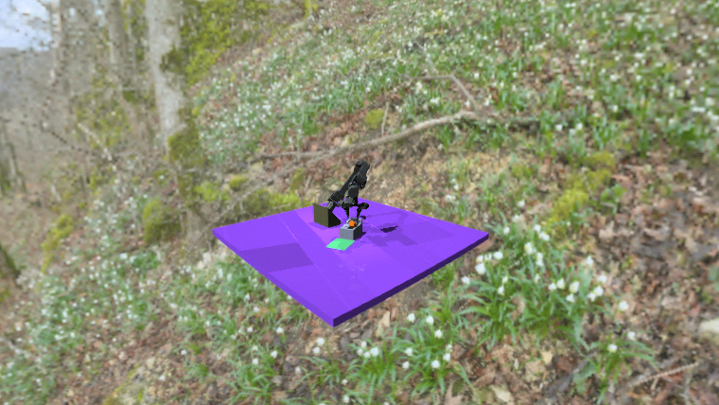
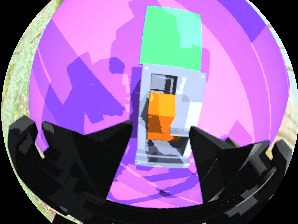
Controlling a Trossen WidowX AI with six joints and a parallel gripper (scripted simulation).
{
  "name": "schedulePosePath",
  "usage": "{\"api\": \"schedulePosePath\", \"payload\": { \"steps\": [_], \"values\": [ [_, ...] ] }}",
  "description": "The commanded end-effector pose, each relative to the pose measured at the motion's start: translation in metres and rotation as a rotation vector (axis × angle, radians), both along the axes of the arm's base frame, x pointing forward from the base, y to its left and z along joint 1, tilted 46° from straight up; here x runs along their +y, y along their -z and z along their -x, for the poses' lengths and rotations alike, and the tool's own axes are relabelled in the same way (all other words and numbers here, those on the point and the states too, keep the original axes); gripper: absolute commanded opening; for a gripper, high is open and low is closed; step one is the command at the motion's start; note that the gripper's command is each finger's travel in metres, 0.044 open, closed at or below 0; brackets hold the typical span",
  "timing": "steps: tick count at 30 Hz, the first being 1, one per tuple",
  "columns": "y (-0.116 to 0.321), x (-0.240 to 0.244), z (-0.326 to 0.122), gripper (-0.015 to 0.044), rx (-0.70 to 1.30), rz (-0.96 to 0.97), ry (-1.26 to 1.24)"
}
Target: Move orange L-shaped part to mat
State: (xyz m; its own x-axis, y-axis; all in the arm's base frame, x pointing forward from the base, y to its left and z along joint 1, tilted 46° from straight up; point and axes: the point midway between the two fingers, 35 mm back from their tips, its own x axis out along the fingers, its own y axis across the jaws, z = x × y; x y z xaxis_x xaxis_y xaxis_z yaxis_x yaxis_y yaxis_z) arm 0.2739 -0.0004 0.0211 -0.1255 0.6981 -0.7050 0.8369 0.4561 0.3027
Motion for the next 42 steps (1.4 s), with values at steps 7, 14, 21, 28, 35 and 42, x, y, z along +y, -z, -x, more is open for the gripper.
{"api": "schedulePosePath", "payload": {
  "steps": [7,14,21,28,35,42],
  "values": [
    [0.011,0.011,0.001,0.0280,0.003,-0.002,0.006],
    [0.019,0.019,0.003,0.0280,0.003,-0.002,0.006],
    [0.027,0.027,0.004,0.0280,0.003,-0.003,0.006],
    [0.034,0.035,0.006,0.0280,0.003,-0.005,0.006],
    [0.032,0.032,0.006,0.0122,0.001,-0.002,0.001],
    [0.032,0.032,0.006,0.0076,0.001,-0.002,0.001]
  ]
}}
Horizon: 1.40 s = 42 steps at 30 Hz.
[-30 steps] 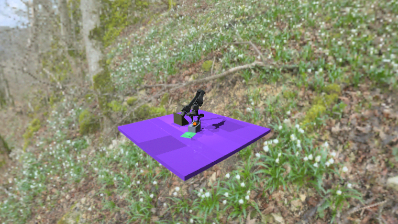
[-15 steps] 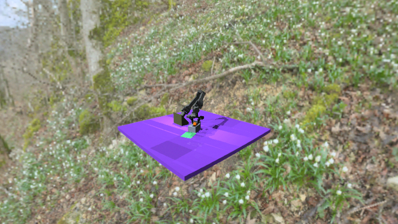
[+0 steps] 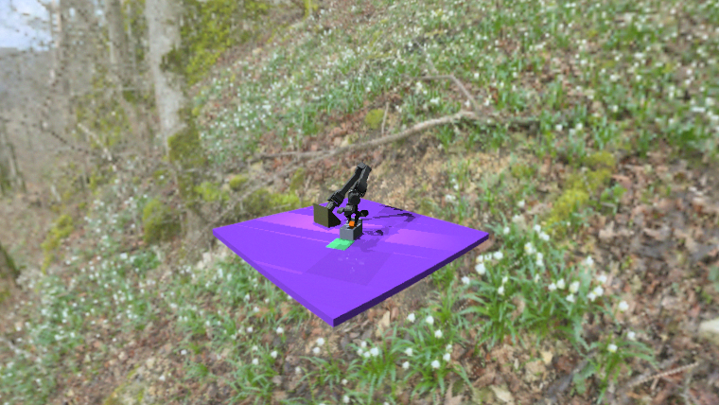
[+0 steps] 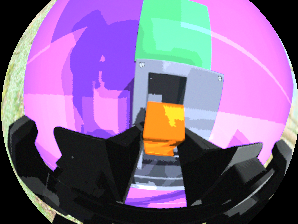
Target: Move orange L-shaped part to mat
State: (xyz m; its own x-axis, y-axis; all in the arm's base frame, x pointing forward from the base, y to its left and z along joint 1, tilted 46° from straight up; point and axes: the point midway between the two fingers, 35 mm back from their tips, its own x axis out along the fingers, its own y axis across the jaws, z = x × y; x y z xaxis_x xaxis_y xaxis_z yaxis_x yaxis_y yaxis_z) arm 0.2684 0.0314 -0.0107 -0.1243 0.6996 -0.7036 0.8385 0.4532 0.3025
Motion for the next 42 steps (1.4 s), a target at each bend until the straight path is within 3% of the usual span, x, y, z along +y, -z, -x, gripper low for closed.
{"api": "schedulePosePath", "payload": {
  "steps": [1,5,42],
  "values": [
    [0.000,0.000,0.000,0.0069,-0.001,0.000,-0.002],
    [0.000,0.000,0.000,0.0000,-0.001,0.000,-0.002],
    [-0.033,-0.033,-0.006,0.0000,0.002,0.000,0.003]
  ]
}}
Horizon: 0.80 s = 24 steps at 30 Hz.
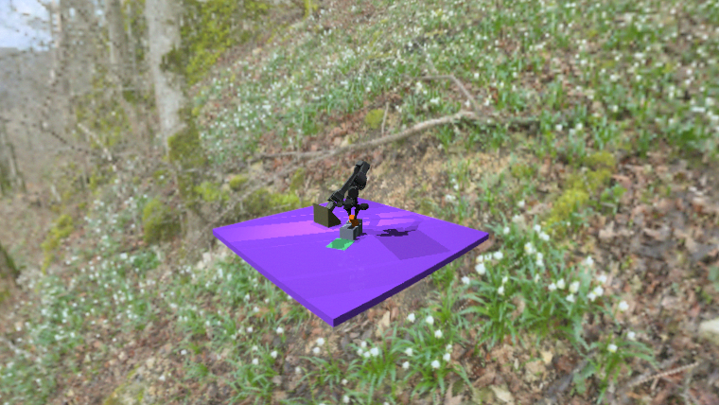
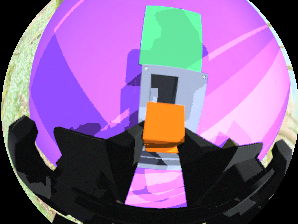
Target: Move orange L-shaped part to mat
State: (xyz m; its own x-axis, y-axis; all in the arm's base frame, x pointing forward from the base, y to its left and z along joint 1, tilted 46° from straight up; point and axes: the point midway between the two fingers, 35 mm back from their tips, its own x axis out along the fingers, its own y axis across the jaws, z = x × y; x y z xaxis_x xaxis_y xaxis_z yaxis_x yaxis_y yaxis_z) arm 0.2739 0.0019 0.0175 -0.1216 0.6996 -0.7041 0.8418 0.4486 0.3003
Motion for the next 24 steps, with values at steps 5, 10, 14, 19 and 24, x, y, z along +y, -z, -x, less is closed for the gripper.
{"api": "schedulePosePath", "payload": {
  "steps": [5,10,14,19,24],
  "values": [
    [-0.010,-0.009,-0.001,0.0000,0.000,-0.001,-0.003],
    [-0.015,-0.014,-0.002,0.0000,0.000,-0.001,-0.003],
    [-0.019,-0.019,-0.003,0.0000,0.001,-0.001,-0.003],
    [-0.025,-0.024,-0.004,0.0000,0.001,0.000,-0.003],
    [-0.031,-0.030,-0.005,0.0000,0.001,0.000,-0.003]
  ]
}}
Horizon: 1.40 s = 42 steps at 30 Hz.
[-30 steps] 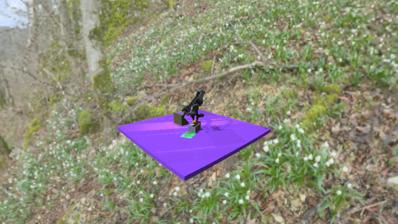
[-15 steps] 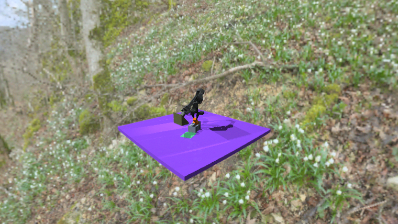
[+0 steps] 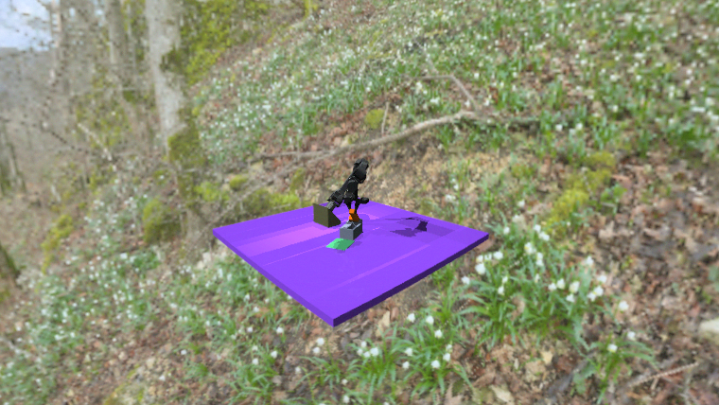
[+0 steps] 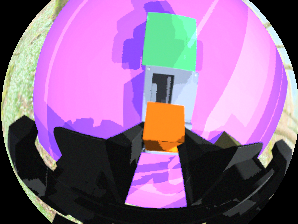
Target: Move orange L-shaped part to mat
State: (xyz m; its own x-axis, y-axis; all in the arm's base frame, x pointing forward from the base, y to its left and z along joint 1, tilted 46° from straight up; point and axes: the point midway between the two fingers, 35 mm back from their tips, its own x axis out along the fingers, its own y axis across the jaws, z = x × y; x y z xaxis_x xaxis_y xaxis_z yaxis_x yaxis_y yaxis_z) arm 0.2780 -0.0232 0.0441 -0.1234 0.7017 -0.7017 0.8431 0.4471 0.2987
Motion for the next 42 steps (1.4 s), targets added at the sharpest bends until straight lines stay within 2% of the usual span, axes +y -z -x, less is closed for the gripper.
{"api": "schedulePosePath", "payload": {
  "steps": [1,12,42],
  "values": [
    [-0.005,-0.006,-0.001,0.0000,-0.003,0.003,-0.003],
    [-0.004,-0.010,-0.003,0.0000,-0.003,0.003,-0.003],
    [0.069,-0.073,-0.053,0.0000,-0.008,0.008,-0.003]
  ]
}}
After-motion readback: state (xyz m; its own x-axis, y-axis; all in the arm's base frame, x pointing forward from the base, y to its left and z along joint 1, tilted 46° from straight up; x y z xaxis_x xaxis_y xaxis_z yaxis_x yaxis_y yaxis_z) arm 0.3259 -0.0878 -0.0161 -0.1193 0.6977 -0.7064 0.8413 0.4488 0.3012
